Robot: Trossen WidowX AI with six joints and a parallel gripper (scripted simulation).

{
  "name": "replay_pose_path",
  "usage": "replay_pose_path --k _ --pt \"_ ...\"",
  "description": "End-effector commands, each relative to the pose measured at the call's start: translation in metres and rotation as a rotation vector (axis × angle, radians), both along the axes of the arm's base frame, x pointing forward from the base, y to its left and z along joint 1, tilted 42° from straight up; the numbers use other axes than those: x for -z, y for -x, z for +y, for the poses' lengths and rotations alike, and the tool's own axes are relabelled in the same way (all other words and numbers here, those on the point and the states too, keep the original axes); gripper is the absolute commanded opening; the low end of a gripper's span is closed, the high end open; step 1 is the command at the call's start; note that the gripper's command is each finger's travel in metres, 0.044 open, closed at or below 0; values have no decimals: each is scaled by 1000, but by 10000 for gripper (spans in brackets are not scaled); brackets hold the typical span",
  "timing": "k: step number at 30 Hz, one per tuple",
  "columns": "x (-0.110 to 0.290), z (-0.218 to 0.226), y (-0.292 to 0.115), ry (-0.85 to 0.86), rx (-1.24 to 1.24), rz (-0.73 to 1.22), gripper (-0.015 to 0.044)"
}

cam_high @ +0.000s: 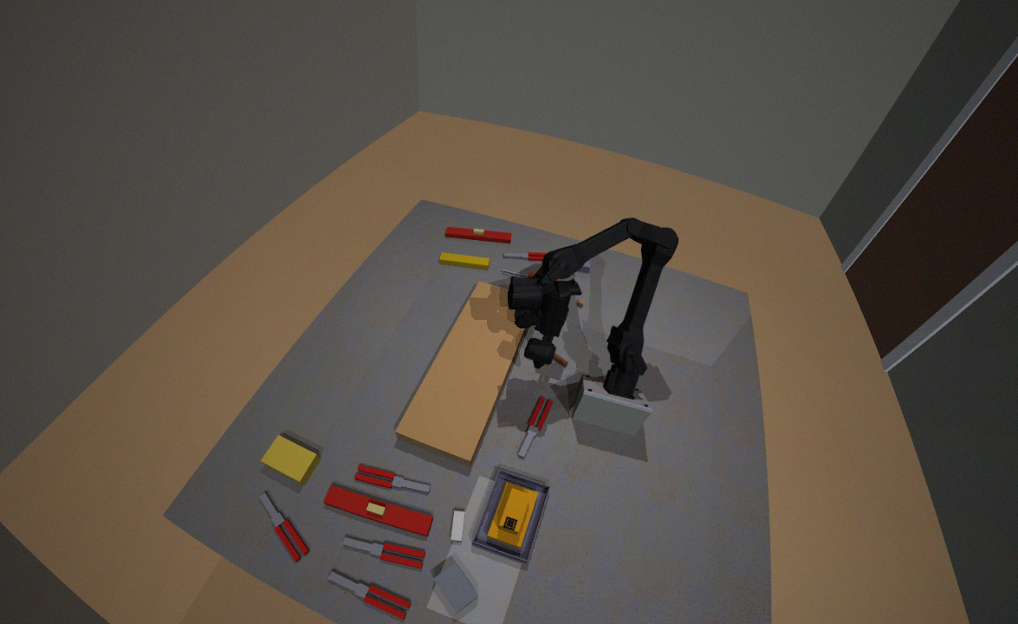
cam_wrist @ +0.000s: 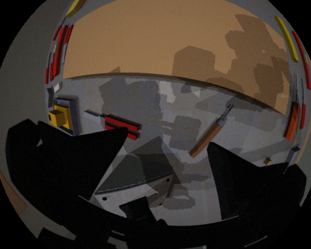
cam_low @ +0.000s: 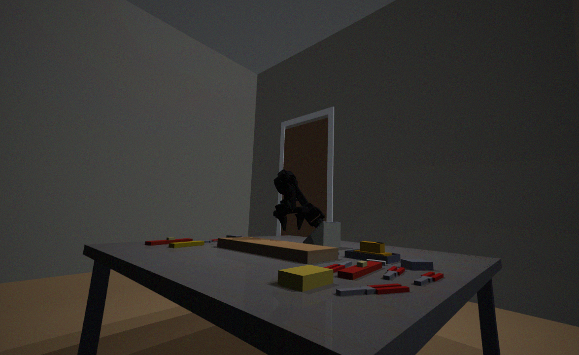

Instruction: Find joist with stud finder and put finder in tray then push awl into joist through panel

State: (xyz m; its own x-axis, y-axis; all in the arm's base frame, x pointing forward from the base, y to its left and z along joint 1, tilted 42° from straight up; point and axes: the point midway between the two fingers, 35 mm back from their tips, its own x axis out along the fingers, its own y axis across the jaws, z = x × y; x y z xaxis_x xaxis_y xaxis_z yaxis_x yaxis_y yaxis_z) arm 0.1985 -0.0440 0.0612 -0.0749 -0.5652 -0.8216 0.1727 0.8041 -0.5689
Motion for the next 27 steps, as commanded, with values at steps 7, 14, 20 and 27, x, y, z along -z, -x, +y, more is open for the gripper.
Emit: replay_pose_path --k 7,14,20,27 --pt "-12 -51 73 124 349 -160 440" --pt "-12 -51 71 124 349 -160 440" --pt "-11 -51 65 124 349 -161 440" --pt "-10 -52 62 124 349 -161 440"
